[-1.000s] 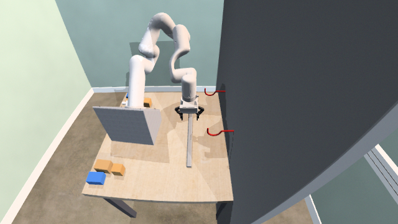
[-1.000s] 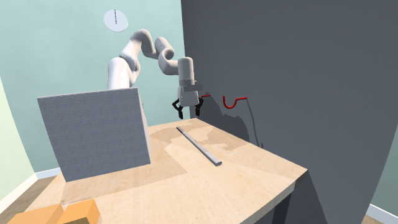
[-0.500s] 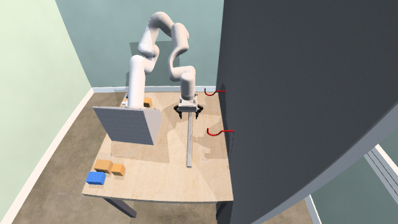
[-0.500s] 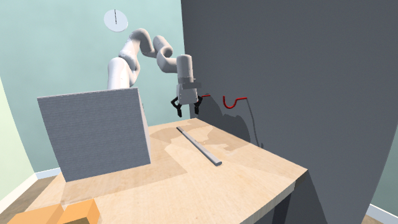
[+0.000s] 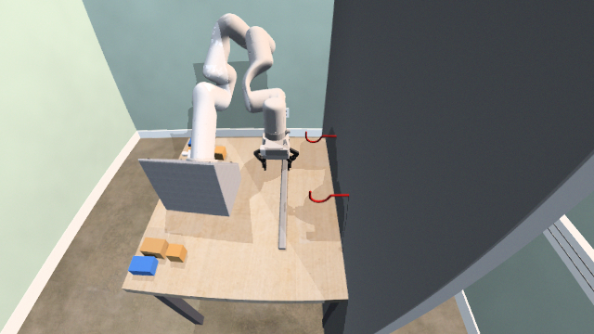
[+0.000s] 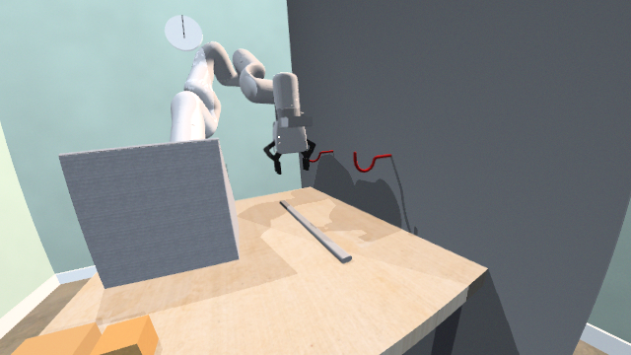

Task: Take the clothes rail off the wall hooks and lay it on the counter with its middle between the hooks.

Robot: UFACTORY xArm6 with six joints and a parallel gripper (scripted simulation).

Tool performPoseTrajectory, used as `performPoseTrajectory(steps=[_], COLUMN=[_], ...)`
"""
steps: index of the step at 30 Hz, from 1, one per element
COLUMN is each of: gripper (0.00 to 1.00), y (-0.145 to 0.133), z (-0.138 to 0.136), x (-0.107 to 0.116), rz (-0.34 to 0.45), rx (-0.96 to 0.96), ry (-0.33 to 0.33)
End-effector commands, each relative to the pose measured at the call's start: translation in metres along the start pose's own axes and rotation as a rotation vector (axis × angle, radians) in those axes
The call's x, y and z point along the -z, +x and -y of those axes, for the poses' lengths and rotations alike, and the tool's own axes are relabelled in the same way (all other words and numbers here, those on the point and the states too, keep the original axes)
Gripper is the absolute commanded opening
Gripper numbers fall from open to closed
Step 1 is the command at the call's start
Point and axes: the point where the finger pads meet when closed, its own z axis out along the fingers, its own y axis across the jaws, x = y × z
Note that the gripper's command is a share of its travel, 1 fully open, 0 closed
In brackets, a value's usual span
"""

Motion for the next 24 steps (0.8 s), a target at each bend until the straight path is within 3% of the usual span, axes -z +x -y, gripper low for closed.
performPoseTrajectory(steps=[1,24], gripper=[1.00,1.00], y=[0.000,0.000], z=[-0.005,-0.033], x=[0.014,0.078], rz=[-0.001,-0.002], rx=[0.001,0.001], ry=[0.003,0.003])
